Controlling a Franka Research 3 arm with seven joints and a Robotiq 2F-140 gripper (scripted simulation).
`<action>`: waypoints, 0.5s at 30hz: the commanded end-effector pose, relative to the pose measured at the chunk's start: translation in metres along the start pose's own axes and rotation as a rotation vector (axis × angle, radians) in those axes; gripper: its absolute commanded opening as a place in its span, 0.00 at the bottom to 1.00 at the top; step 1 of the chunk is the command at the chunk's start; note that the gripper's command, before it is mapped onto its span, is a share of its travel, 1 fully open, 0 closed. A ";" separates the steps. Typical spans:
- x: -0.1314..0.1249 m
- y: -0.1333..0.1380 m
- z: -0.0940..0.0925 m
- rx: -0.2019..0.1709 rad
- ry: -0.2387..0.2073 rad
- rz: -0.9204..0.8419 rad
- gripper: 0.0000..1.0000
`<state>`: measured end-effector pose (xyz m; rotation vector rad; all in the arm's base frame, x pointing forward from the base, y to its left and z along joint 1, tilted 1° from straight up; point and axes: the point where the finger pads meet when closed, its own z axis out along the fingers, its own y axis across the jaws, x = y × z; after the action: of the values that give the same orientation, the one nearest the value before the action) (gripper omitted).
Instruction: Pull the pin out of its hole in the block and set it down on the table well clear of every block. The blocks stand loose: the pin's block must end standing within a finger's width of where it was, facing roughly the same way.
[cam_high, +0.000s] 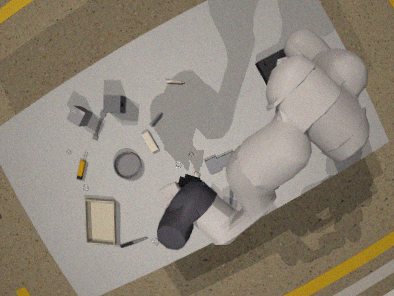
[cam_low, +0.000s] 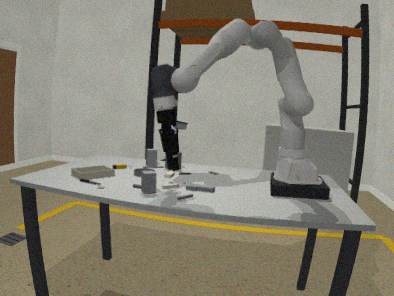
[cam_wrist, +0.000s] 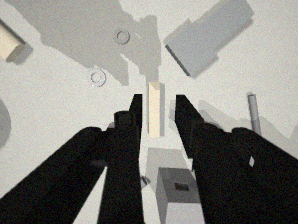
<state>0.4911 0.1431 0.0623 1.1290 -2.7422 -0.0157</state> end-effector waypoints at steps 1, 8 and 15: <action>0.001 0.001 -0.002 -0.003 0.001 0.002 0.29; 0.000 0.002 -0.007 -0.007 -0.003 0.001 0.29; 0.000 0.002 -0.008 -0.007 -0.003 0.001 0.29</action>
<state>0.4915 0.1446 0.0682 1.1237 -2.7452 -0.0230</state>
